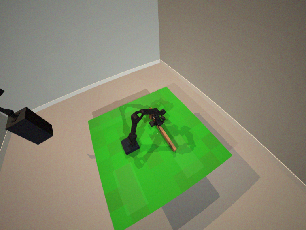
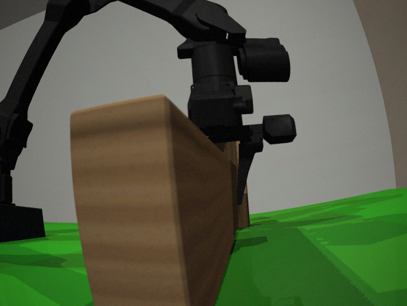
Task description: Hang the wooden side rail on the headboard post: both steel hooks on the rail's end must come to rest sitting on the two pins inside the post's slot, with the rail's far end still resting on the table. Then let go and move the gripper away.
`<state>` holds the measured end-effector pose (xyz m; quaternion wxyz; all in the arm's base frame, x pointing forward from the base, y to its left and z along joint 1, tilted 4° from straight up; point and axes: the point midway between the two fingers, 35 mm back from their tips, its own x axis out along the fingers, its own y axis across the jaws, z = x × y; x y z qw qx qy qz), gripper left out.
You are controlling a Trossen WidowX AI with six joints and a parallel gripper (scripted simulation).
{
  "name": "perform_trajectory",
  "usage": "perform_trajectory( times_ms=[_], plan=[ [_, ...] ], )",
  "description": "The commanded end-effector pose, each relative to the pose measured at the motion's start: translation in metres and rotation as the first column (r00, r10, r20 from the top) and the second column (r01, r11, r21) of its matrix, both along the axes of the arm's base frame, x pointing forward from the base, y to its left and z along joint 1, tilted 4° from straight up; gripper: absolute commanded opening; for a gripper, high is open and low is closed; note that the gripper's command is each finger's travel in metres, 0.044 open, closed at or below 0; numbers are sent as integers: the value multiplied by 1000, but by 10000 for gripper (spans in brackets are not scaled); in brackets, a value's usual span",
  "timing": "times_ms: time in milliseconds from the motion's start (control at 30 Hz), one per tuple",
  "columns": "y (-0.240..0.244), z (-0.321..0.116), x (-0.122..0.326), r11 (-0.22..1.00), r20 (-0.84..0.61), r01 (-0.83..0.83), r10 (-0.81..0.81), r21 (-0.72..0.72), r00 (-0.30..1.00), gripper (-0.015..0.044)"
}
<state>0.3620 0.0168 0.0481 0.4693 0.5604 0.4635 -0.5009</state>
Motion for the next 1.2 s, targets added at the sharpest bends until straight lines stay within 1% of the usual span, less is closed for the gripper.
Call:
perform_trajectory(
  times_ms=[0,1167],
  plan=[
    [2,2,2,1000,7,0,0,1,1000,0],
    [6,3,2,1000,7,0,0,2,1000,0]
  ],
)
